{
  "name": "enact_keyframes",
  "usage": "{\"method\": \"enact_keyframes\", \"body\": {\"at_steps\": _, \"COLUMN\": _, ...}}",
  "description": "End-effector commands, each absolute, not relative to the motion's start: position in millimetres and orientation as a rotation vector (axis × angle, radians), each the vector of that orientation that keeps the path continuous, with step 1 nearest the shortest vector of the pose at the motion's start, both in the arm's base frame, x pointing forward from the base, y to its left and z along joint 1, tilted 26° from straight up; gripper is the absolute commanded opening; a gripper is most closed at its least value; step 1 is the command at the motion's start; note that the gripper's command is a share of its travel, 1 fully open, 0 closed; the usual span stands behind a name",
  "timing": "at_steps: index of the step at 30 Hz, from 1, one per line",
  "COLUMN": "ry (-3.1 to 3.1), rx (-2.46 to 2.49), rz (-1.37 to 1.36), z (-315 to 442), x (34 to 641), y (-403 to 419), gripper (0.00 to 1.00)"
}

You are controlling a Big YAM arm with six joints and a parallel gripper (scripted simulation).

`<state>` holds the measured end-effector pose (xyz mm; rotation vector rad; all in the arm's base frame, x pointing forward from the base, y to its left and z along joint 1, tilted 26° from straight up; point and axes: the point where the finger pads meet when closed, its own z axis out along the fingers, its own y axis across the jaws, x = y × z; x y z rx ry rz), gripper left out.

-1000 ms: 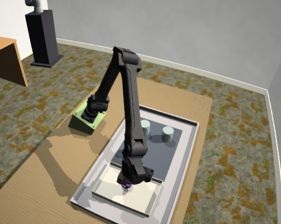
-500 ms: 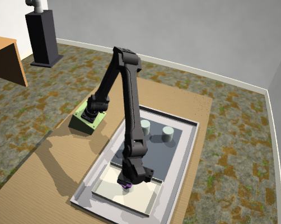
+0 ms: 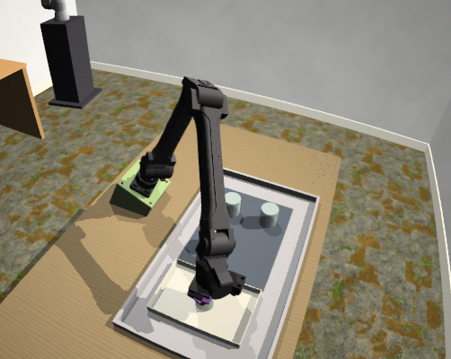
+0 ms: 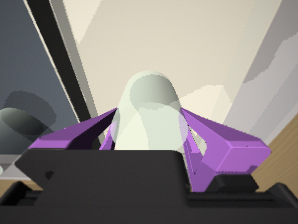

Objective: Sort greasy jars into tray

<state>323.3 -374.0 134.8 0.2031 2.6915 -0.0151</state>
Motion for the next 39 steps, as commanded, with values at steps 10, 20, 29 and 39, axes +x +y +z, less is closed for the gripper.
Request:
{"method": "enact_keyframes", "body": {"at_steps": 10, "ry": 2.684, "rx": 0.207, "rz": -0.027, "z": 136, "x": 330, "y": -376, "gripper": 1.0}}
{"method": "enact_keyframes", "body": {"at_steps": 20, "ry": 2.684, "rx": 0.207, "rz": -0.027, "z": 143, "x": 326, "y": -375, "gripper": 1.0}}
{"method": "enact_keyframes", "body": {"at_steps": 29, "ry": 2.684, "rx": 0.207, "rz": -0.027, "z": 168, "x": 314, "y": -374, "gripper": 1.0}}
{"method": "enact_keyframes", "body": {"at_steps": 39, "ry": 2.684, "rx": 0.207, "rz": -0.027, "z": 204, "x": 297, "y": -372, "gripper": 1.0}}
